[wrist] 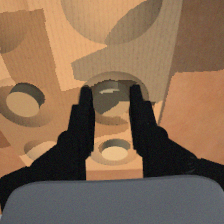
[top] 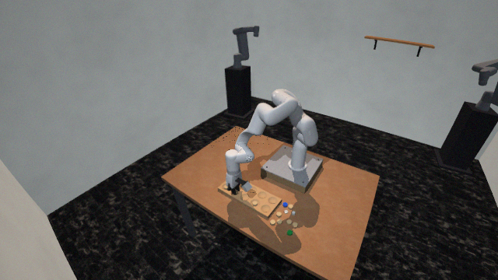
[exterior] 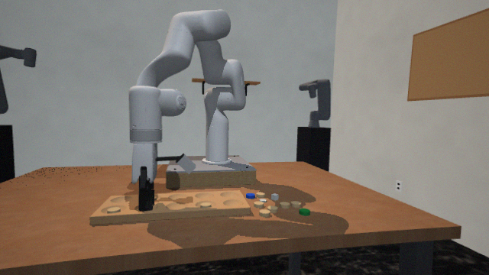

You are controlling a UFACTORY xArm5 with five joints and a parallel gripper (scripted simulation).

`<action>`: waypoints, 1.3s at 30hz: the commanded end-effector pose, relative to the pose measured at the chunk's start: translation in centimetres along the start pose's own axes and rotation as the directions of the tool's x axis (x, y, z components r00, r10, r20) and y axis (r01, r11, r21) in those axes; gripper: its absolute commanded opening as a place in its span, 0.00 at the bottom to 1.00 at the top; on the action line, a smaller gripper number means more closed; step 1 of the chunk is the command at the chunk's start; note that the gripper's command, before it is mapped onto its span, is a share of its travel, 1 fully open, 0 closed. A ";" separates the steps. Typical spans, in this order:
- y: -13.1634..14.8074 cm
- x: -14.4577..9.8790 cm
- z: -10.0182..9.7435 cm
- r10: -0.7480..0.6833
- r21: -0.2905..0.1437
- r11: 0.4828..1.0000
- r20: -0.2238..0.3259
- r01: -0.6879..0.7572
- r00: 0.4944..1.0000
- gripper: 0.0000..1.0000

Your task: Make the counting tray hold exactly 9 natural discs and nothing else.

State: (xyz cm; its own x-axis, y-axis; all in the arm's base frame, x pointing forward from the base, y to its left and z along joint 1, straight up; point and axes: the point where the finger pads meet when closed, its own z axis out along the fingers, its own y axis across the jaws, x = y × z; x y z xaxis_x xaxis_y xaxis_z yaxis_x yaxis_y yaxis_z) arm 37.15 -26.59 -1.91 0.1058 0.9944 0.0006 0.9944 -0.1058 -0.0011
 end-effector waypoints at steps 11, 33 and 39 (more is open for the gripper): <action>0.1 -0.1 -0.1 0.000 -0.003 1.000 0.002 0.000 1.000 0.33; 0.1 -0.1 -0.1 0.000 -0.003 1.000 0.002 0.000 1.000 0.33; 0.1 -0.1 -0.1 0.000 -0.003 1.000 0.002 0.000 1.000 0.33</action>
State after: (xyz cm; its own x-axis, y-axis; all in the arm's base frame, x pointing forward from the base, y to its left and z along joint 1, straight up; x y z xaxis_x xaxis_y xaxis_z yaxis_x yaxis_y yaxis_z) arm 37.16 -26.60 -1.93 0.1058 0.9944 0.0003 0.9944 -0.1058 -0.0006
